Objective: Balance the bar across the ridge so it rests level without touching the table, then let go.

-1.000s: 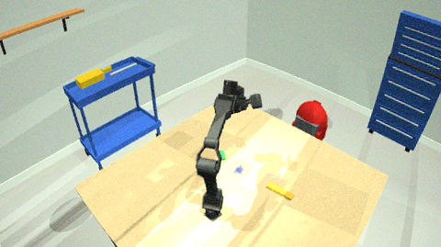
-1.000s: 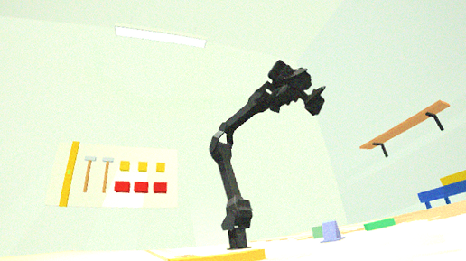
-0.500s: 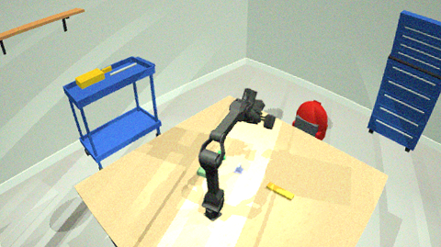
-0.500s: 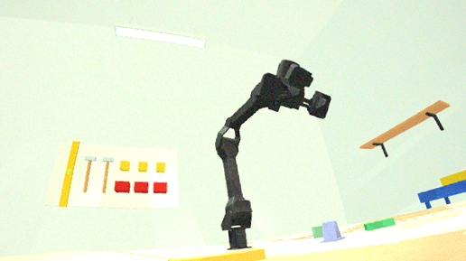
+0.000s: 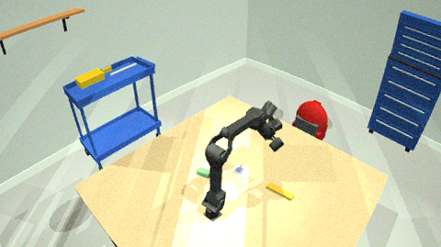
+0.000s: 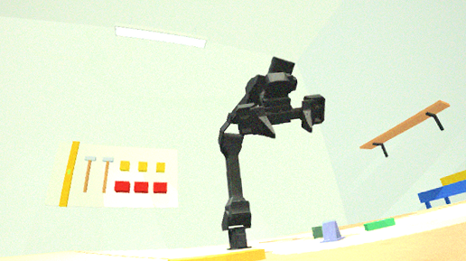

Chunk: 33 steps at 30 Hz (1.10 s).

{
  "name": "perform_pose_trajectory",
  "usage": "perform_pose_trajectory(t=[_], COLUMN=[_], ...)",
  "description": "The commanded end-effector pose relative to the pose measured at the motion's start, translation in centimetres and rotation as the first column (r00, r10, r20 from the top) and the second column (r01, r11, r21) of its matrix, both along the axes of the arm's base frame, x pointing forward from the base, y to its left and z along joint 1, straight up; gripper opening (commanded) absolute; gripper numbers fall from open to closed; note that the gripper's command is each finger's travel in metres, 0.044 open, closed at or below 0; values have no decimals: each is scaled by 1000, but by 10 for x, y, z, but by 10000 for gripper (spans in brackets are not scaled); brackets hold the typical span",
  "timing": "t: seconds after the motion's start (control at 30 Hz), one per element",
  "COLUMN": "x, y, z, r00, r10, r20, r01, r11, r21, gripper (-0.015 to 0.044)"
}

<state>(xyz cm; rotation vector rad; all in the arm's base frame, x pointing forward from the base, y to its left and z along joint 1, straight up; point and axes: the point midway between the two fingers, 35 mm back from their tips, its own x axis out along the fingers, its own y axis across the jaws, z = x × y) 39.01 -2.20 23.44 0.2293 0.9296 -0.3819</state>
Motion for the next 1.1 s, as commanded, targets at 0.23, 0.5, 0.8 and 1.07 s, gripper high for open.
perform_pose_trajectory(t=[0.23, 0.5, 0.8, 1.07], x=[-17, -37, -66, -67], y=[-46, -77, -106, -108], z=[-49, -82, -112, -121], r00=[929, 772, 499, 475], r10=[-325, -542, -704, -712], r20=[-177, -333, -505, -517], r01=[355, 626, 865, 879], r11=[918, 739, 438, 412], r21=[180, 249, 244, 240], gripper=[315, 315, 315, 315])
